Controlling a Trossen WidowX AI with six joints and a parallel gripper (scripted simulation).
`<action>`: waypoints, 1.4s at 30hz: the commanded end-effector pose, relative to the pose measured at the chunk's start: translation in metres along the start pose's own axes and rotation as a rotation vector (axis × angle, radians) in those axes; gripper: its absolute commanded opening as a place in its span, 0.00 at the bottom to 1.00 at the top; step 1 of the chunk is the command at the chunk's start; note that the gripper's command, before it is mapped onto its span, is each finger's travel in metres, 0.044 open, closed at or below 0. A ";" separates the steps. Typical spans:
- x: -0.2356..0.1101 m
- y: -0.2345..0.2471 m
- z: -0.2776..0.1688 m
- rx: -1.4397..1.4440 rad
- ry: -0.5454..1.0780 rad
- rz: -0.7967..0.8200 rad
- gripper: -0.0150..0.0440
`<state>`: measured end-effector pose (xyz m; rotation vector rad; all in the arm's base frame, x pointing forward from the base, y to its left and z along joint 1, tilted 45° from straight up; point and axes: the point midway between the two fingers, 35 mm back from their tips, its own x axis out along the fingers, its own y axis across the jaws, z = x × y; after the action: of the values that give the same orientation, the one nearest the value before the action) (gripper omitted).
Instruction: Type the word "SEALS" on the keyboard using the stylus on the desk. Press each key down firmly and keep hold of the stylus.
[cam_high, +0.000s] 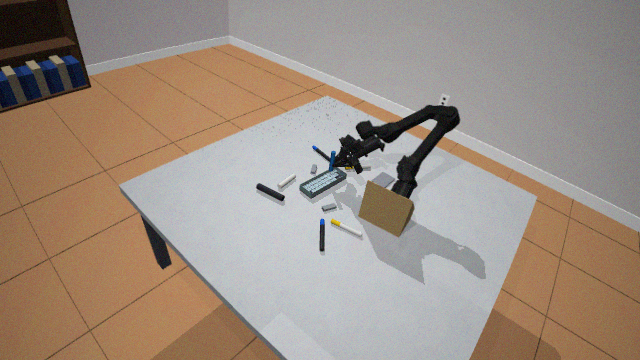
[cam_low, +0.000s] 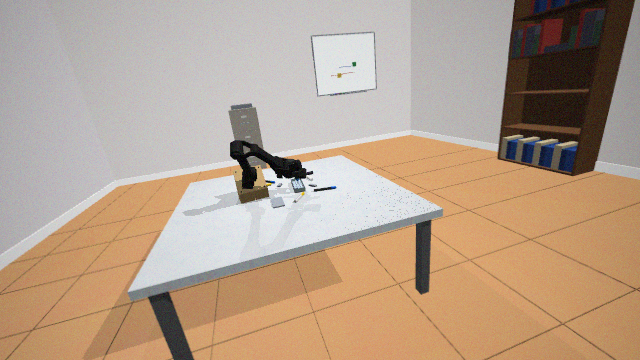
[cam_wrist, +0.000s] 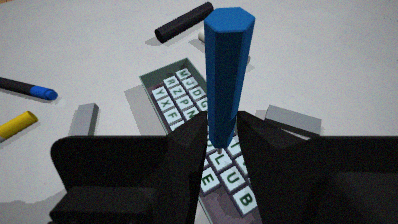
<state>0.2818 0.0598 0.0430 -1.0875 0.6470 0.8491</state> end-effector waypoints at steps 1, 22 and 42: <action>0.002 0.001 -0.002 -0.006 -0.005 0.002 0.39; 0.009 0.001 -0.013 -0.006 -0.005 0.002 0.39; -0.010 0.000 0.019 -0.005 -0.006 0.002 0.39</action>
<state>0.2780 0.0690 0.0486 -1.0887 0.6451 0.8639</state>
